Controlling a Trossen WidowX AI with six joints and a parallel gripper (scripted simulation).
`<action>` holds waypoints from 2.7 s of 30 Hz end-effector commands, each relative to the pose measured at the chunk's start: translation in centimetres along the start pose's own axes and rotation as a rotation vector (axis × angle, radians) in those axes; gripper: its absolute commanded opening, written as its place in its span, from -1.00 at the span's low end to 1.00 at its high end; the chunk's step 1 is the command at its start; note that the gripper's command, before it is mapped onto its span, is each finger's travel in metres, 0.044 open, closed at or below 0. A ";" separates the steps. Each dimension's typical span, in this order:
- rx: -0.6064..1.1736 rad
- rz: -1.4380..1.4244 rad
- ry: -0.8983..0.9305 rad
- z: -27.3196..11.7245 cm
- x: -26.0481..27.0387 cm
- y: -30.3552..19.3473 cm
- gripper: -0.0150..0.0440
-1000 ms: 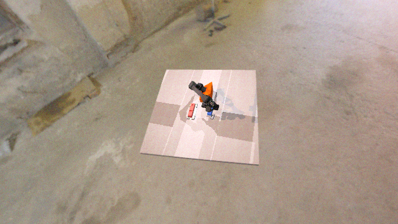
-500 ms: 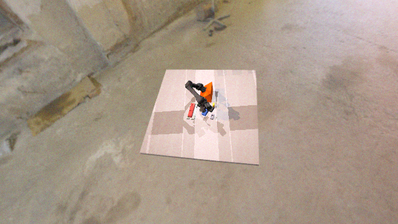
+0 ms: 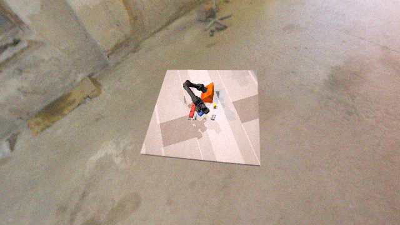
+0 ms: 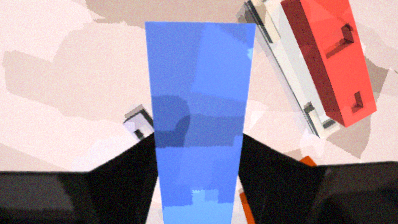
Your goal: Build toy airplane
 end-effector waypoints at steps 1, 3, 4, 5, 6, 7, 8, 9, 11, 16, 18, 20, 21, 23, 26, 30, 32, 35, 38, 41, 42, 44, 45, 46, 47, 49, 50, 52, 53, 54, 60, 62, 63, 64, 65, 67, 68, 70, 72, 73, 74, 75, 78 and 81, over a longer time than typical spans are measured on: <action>-0.004 0.072 0.002 0.1 -1.3 0.5 -0.49; -0.004 0.108 0.002 0.2 -1.9 0.8 -0.49; -0.005 0.125 0.002 0.3 -2.2 0.9 -0.49; -0.005 0.143 0.002 0.3 -2.5 1.1 -0.49; -0.005 0.161 0.002 0.4 -2.8 1.2 -0.49; -0.005 0.179 0.002 0.4 -3.1 1.3 -0.49; -0.006 0.196 0.002 0.5 -3.4 1.4 -0.49; -0.006 0.214 0.002 0.5 -3.7 1.5 -0.49; -0.006 0.250 0.001 0.6 -4.3 1.7 -0.49; -0.003 0.318 0.001 0.9 -5.8 2.1 -0.49; 0.000 0.339 0.001 1.0 -6.5 2.2 -0.49; 0.001 0.364 0.000 1.1 -7.0 2.3 -0.49; 0.000 0.379 0.000 1.2 -7.3 2.4 -0.49; -0.001 0.408 -0.001 1.2 -7.8 2.5 -0.49; -0.004 0.466 -0.003 1.4 -8.7 2.7 -0.49; -0.008 0.546 -0.006 1.7 -10.0 2.9 -0.49; -0.011 0.586 -0.008 1.8 -10.6 2.9 -0.49; -0.014 0.646 -0.010 2.0 -11.5 3.0 -0.49; -0.019 0.706 -0.013 2.1 -12.5 3.1 -0.49; -0.023 0.766 -0.016 2.3 -13.4 3.1 -0.49; -0.025 0.786 -0.017 2.4 -13.7 3.1 -0.49; -0.028 0.826 -0.020 2.5 -14.3 3.1 -0.49; -0.029 0.846 -0.021 2.6 -14.6 3.1 -0.49; -0.031 0.867 -0.022 2.6 -14.9 3.1 -0.49; -0.033 0.887 -0.023 2.7 -15.2 3.0 -0.49; -0.037 0.927 -0.026 2.8 -15.8 3.0 -0.49; -0.038 0.943 -0.027 2.9 -16.1 3.0 -0.49; -0.039 0.956 -0.027 2.9 -16.3 3.0 -0.49; -0.039 0.956 -0.027 2.9 -16.3 3.0 -0.40; -0.039 0.956 -0.027 2.9 -16.3 3.0 -0.31; -0.039 0.956 -0.027 2.9 -16.3 3.0 0.17; -0.039 0.956 -0.027 2.9 -16.3 3.0 0.17; -0.039 0.956 -0.027 2.9 -16.3 3.0 0.17; -0.039 0.956 -0.027 2.9 -16.3 3.0 0.17; -0.039 0.956 -0.027 2.9 -16.3 3.0 0.17; -0.039 0.956 -0.027 2.9 -16.3 3.0 0.17; -0.039 0.956 -0.027 2.9 -16.3 3.0 0.17; -0.039 0.956 -0.027 2.9 -16.3 3.0 0.17; -0.039 0.956 -0.027 2.9 -16.3 3.0 0.17; -0.039 0.956 -0.027 2.9 -16.3 3.0 0.17; -0.039 0.956 -0.027 3.0 -16.3 3.0 0.17; -0.039 0.956 -0.027 3.2 -16.3 3.0 0.17; -0.039 0.956 -0.027 3.6 -16.3 3.0 0.17; -0.039 0.956 -0.027 4.1 -16.3 3.1 0.17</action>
Point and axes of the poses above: the point midway between the two fingers, 35 mm back from their tips, its own z axis out along the fingers, its own x axis across the jaws, y = z × x, the point moved 4 cm from there along -z, back along the fingers, and after that the axes turned 11 degrees about -z, right-handed, at the moved point
